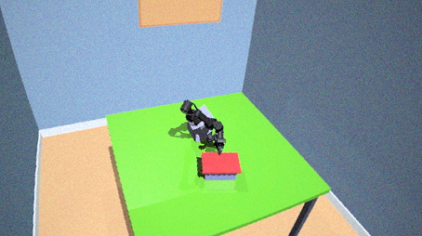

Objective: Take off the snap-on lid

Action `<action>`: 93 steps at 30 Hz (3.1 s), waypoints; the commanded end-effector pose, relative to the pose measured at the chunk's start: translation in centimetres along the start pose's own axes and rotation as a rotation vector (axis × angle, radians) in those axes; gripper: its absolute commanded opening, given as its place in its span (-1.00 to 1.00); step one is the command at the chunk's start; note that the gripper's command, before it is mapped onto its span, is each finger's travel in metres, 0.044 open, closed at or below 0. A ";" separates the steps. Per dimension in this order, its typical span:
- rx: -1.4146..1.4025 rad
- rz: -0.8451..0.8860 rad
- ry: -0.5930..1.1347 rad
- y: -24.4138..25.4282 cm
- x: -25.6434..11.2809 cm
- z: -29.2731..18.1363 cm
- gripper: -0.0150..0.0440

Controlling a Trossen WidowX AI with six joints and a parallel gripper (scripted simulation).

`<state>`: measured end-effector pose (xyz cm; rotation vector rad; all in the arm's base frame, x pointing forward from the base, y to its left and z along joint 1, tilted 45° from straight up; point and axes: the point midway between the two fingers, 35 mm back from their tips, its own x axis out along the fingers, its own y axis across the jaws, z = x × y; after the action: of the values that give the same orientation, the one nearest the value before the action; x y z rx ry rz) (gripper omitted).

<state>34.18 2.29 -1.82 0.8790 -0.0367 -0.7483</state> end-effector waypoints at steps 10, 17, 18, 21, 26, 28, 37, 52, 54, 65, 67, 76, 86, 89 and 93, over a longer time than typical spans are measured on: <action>0.000 0.000 0.000 0.1 -0.1 0.0 -0.49; 0.000 0.000 0.000 0.2 -0.2 0.0 -0.49; 0.000 0.000 0.000 0.2 -0.2 0.0 -0.49; 0.000 0.000 0.000 0.3 -0.2 0.0 -0.49; 0.000 0.000 0.000 0.4 -0.3 0.0 -0.49; 0.000 0.000 0.000 0.4 -0.3 0.1 -0.49; 0.000 0.000 0.000 0.5 -0.5 0.1 -0.49; 0.000 0.000 0.000 0.7 -0.7 0.1 -0.49; 0.000 0.000 0.000 0.7 -0.7 0.1 -0.49; 0.000 0.000 0.000 0.9 -0.9 0.1 -0.49; 0.000 0.000 0.000 0.9 -0.9 0.1 -0.49; 0.000 0.000 0.000 1.0 -1.0 0.1 -0.49; 0.000 0.000 0.000 1.2 -1.2 0.1 -0.49; 0.000 0.000 0.000 1.2 -1.2 0.1 -0.49; -0.006 -0.003 0.003 1.1 -1.1 0.1 -0.49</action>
<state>33.99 3.37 -0.65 0.8745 -0.0307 -0.7489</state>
